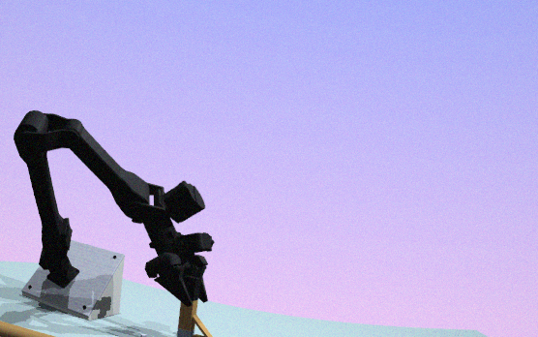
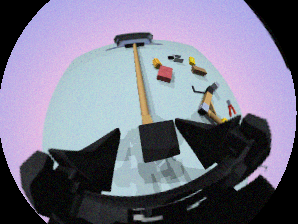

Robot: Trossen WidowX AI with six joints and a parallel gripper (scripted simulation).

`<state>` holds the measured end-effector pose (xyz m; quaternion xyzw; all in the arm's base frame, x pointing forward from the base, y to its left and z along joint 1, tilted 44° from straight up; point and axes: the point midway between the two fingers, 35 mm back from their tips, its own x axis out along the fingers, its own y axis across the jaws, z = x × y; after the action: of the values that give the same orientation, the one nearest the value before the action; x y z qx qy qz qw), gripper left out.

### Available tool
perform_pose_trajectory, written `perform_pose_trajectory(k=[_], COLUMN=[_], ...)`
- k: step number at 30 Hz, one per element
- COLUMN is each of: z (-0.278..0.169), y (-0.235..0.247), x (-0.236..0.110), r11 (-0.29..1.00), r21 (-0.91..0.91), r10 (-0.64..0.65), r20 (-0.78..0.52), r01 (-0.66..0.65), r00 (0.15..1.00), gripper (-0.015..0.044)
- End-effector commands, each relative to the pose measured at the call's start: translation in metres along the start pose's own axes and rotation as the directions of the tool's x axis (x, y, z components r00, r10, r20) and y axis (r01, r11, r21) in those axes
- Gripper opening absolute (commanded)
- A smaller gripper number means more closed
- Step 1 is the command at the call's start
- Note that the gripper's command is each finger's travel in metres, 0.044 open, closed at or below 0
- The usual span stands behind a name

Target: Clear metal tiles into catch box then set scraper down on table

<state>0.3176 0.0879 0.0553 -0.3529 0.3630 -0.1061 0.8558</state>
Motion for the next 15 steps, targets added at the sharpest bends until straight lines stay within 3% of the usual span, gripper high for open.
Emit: perform_pose_trajectory(k=[1, 15], z=[0.009, 0.024], y=[0.003, 0.010], x=[-0.010, -0.044], r11=[1.000, 1.000], r21=[0.013, 0.015], r10=[0.004, 0.017], r20=[0.005, -0.009], r01=[-0.004, -0.017], r00=[1.000, 1.000], gripper=[0.0440, 0.0440])
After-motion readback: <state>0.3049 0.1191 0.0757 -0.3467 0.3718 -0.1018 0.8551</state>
